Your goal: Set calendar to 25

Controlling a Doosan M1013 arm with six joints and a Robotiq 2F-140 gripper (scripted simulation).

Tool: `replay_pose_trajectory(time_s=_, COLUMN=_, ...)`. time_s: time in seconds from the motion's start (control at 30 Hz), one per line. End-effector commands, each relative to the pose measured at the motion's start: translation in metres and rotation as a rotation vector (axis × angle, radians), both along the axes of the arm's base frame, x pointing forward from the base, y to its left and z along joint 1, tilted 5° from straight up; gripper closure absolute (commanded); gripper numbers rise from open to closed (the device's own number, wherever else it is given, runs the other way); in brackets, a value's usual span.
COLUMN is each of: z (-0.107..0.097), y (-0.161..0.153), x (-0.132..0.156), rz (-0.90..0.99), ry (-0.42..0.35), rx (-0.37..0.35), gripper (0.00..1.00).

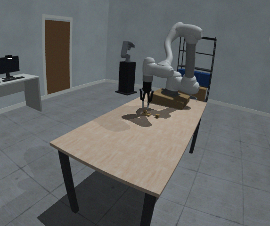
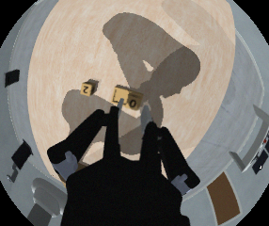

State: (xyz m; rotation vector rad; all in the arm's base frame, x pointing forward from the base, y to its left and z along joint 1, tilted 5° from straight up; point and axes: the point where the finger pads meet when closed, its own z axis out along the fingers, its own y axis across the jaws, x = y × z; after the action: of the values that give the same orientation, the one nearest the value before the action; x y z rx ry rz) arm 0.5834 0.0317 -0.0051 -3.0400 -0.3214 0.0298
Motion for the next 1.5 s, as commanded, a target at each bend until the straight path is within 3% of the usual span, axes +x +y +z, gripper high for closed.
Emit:
replay_pose_trajectory(time_s=0.0, z=-0.004, y=0.000, x=0.000, rz=0.000, ry=0.000, rx=0.000, gripper=0.65)
replay_pose_trajectory(time_s=0.53, z=-0.016, y=0.001, x=0.000, rz=0.000, ry=0.000, rx=0.000, gripper=0.65)
replay_pose_trajectory(time_s=1.47, z=-0.017, y=0.001, x=0.000, rz=0.000, ry=0.000, rx=0.000, gripper=0.65)
